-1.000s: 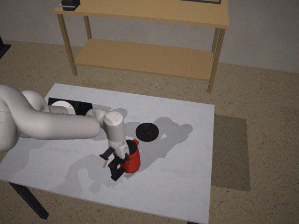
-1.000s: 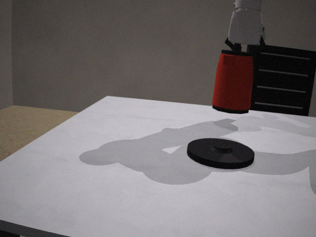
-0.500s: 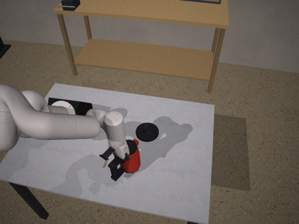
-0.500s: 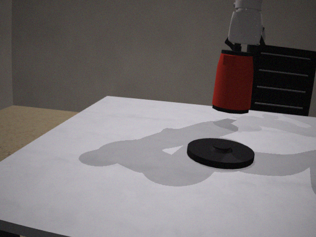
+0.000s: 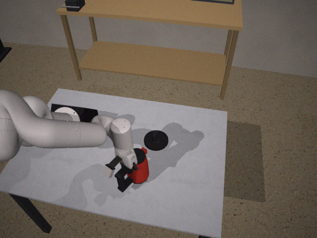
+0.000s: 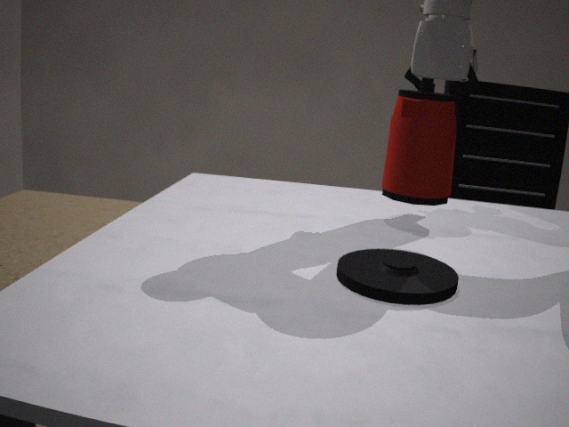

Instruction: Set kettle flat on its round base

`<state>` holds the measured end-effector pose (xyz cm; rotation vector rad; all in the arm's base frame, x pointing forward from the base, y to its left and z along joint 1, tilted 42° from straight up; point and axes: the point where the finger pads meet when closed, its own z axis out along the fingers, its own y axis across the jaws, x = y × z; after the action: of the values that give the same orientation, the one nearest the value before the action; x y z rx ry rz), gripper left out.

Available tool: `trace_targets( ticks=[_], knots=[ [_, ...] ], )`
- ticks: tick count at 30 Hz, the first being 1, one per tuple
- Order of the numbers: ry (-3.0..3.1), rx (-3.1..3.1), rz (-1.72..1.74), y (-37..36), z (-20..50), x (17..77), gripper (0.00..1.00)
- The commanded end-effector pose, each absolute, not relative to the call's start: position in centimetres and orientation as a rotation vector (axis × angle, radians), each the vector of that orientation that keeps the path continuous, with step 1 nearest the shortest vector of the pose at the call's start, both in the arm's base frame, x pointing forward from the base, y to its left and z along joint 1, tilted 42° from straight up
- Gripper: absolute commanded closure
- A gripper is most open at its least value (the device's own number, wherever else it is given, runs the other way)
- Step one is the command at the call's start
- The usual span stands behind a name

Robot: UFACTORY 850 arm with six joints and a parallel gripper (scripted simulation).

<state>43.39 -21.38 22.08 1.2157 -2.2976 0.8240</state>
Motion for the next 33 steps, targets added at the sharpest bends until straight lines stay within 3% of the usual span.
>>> trace_targets(
  ticks=[1,33],
  knots=[
    [-2.298,1.216,0.825,-21.2,22.0,43.5,1.00],
    [-2.298,1.216,0.825,-17.6,18.6,44.8,1.00]
  ],
)
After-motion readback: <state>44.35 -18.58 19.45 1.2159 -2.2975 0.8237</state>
